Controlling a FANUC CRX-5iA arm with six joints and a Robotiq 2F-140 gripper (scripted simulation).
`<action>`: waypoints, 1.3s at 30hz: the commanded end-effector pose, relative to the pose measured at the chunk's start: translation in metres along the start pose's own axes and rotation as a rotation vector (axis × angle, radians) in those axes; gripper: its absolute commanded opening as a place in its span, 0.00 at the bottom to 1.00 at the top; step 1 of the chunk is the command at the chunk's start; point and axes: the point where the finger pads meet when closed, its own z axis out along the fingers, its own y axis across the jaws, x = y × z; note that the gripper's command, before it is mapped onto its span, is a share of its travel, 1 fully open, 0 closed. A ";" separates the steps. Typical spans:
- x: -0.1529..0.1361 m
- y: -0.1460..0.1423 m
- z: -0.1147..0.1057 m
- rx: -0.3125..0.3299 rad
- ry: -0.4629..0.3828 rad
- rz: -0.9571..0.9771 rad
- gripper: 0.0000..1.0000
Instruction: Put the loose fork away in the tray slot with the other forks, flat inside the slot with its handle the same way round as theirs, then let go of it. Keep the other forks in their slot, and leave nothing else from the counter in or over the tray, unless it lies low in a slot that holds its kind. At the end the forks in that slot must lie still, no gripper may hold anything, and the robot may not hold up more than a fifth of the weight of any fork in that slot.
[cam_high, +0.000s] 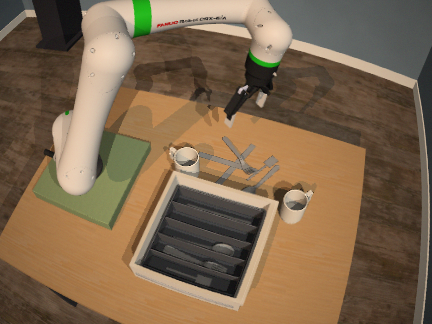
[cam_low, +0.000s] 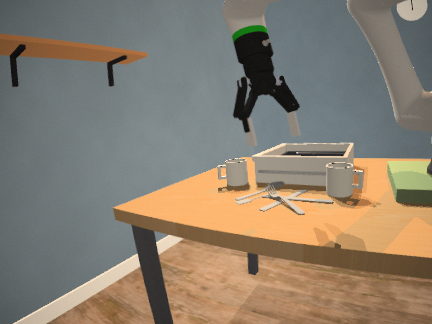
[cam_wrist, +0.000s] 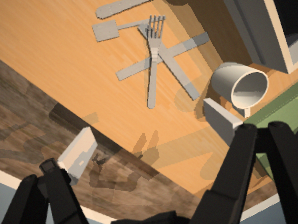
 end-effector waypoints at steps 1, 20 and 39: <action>0.007 0.015 -0.001 0.035 0.088 0.149 1.00; 0.017 0.035 -0.002 0.082 0.157 0.312 1.00; 0.004 0.025 0.075 0.078 0.158 0.271 0.19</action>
